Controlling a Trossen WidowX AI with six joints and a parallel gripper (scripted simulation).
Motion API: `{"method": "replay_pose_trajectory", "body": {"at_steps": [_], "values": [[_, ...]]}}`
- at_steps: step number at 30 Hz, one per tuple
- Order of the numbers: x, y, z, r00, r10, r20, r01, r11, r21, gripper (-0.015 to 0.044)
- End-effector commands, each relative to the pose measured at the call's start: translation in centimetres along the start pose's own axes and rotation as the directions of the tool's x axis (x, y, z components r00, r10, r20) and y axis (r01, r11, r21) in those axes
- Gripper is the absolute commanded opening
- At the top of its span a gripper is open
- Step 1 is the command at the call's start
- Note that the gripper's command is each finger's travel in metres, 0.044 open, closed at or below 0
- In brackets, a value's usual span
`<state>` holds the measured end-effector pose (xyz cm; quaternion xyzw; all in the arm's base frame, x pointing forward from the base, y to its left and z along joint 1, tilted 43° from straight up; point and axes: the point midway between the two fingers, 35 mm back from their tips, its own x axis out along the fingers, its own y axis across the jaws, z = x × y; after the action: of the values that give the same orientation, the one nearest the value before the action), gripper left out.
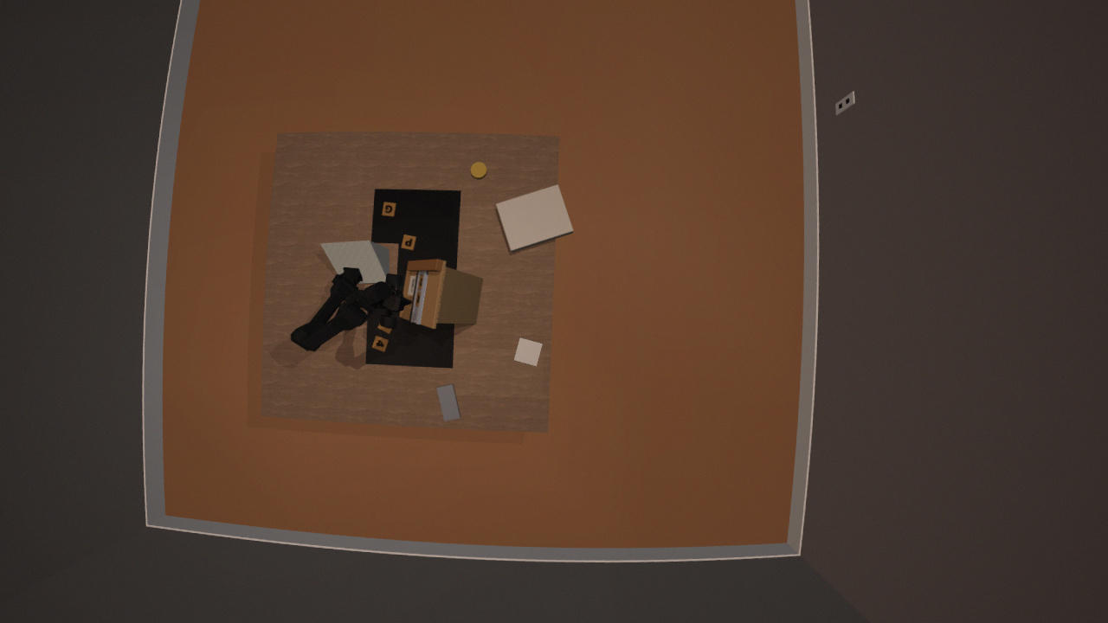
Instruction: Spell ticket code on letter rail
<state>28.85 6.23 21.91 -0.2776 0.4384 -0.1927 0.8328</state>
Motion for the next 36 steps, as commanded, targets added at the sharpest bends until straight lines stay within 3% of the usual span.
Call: {"method": "replay_pose_trajectory", "body": {"at_steps": [1, 36], "values": [[0.07, -1.81, 0.42, 0.971, 0.001, -0.238, 0.016, 0.997, 0.070, 0.0000], [0.97, -1.92, 0.80, 0.957, -0.012, -0.289, 0.035, 0.997, 0.074, 0.0000]]}}
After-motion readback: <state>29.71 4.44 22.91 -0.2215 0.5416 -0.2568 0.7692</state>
